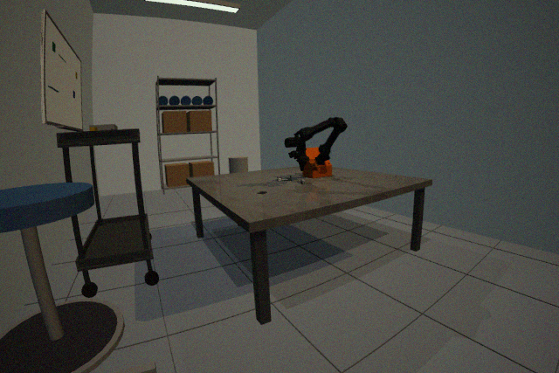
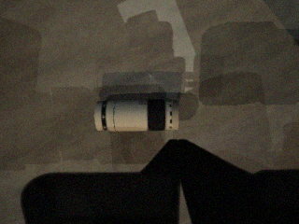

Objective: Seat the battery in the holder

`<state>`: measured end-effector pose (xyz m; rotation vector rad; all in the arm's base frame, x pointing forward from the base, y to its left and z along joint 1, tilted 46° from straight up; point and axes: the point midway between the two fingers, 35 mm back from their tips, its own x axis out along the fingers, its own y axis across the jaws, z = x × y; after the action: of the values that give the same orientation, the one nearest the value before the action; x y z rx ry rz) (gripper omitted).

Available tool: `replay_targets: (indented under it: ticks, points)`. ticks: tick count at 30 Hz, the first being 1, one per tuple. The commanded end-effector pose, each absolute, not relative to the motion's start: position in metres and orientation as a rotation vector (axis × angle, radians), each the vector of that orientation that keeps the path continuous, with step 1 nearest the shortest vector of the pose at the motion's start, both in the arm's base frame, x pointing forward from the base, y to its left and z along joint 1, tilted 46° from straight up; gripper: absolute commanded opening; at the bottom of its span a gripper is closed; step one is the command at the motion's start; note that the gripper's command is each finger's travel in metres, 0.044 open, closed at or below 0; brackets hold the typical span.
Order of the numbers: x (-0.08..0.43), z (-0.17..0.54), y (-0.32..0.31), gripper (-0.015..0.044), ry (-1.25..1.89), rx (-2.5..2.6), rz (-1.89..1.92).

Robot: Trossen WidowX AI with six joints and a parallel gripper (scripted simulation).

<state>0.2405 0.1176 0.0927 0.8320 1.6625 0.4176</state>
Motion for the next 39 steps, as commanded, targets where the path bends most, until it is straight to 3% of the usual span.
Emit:
replay_targets:
  ticks: [1,15,17,24,35,39]
  points:
    - [0.242,0.116,0.097,0.0000,1.657,0.828,0.422]
    - [0.242,0.123,0.090,0.0000,1.655,0.838,0.422]
    - [0.242,0.123,0.092,0.0053,1.671,0.873,0.382]
    - [0.244,0.111,0.112,0.0236,1.802,1.258,-0.085]
    - [0.243,0.095,0.146,0.0243,1.819,1.834,-0.950]
    - [0.242,0.094,0.151,0.0243,1.801,1.902,-1.075]
